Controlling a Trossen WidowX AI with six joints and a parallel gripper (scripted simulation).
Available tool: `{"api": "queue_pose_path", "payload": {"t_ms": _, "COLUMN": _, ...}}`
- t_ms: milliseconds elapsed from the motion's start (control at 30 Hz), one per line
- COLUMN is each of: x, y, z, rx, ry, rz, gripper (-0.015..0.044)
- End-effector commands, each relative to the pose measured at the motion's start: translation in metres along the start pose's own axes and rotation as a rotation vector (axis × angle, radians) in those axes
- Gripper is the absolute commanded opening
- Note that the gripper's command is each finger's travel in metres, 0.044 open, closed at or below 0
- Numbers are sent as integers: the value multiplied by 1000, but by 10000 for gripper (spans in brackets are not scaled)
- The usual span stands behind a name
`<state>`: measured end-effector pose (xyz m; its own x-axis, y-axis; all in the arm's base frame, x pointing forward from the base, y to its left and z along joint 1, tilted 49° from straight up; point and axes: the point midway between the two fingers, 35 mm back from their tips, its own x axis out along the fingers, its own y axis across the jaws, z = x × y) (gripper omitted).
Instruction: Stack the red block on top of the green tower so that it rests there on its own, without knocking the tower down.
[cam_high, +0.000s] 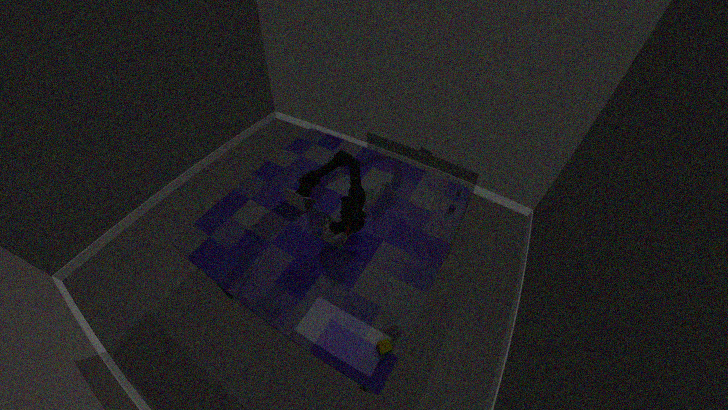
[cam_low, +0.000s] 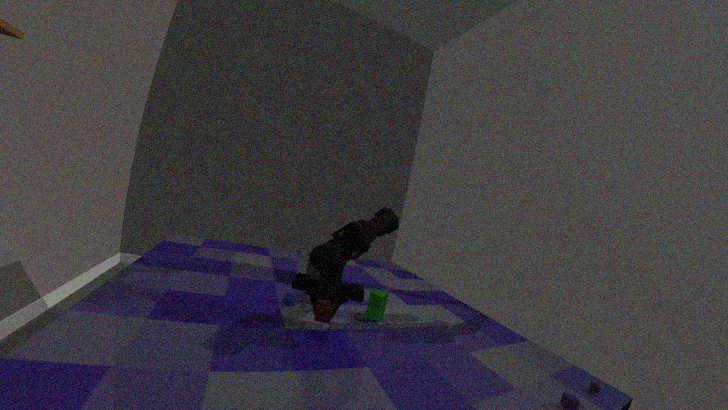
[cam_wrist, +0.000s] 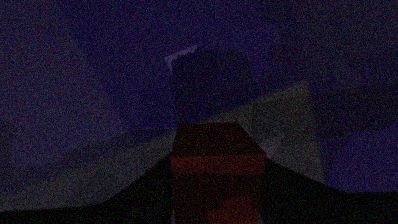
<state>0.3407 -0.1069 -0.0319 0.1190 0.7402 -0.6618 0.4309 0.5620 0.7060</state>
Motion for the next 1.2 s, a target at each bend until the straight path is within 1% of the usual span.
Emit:
{"api": "queue_pose_path", "payload": {"t_ms": 0, "x": -23, "y": -1, "z": 1, "rx": -5, "ry": -7, "rz": -6, "gripper": 0}}
{"api": "queue_pose_path", "payload": {"t_ms": 533, "x": -91, "y": -2, "z": 0, "rx": -4, "ry": -7, "rz": -8, "gripper": 0}}
{"api": "queue_pose_path", "payload": {"t_ms": 867, "x": -94, "y": 1, "z": 0, "rx": -4, "ry": -7, "rz": -8, "gripper": 0}}
{"api": "queue_pose_path", "payload": {"t_ms": 1167, "x": -98, "y": 43, "z": -19, "rx": -1, "ry": -14, "rz": -11, "gripper": 0}}
